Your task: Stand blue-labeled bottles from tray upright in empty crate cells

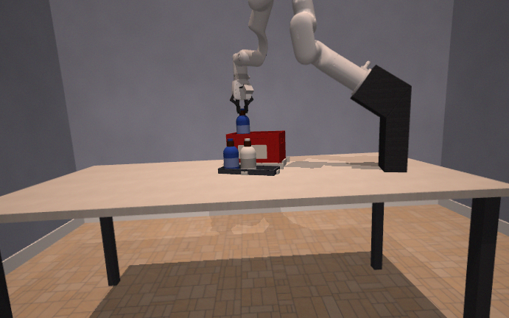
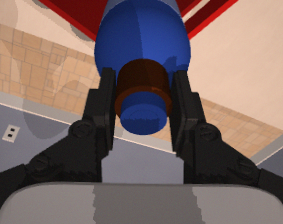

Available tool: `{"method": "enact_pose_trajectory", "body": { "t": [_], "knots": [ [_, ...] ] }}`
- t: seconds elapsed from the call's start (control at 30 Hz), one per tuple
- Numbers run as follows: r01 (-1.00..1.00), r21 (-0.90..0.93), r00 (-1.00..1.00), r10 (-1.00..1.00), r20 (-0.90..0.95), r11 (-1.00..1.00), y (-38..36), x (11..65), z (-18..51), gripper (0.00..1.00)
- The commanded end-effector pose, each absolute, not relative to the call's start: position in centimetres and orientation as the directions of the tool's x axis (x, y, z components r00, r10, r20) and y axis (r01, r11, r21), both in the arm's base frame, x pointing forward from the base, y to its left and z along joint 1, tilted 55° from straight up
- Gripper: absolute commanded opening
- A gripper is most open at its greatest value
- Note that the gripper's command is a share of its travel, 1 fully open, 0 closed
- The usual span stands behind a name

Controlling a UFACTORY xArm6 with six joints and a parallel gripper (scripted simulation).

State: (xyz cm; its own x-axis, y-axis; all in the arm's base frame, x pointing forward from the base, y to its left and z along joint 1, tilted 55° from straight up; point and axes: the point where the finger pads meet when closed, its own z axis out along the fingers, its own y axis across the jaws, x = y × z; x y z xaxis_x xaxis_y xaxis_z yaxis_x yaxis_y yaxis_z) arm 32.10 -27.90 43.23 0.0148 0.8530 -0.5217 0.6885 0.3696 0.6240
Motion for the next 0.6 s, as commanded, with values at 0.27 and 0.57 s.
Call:
{"method": "enact_pose_trajectory", "body": {
  "t": [0.27,0.57],
  "knots": [
    [0.687,0.625,0.017,0.851,-0.524,0.371,-27.94,32.16,43.38,0.0],
    [0.687,0.625,0.017,0.851,-0.524,0.371,-28.13,32.53,43.08,0.0]
  ]
}}
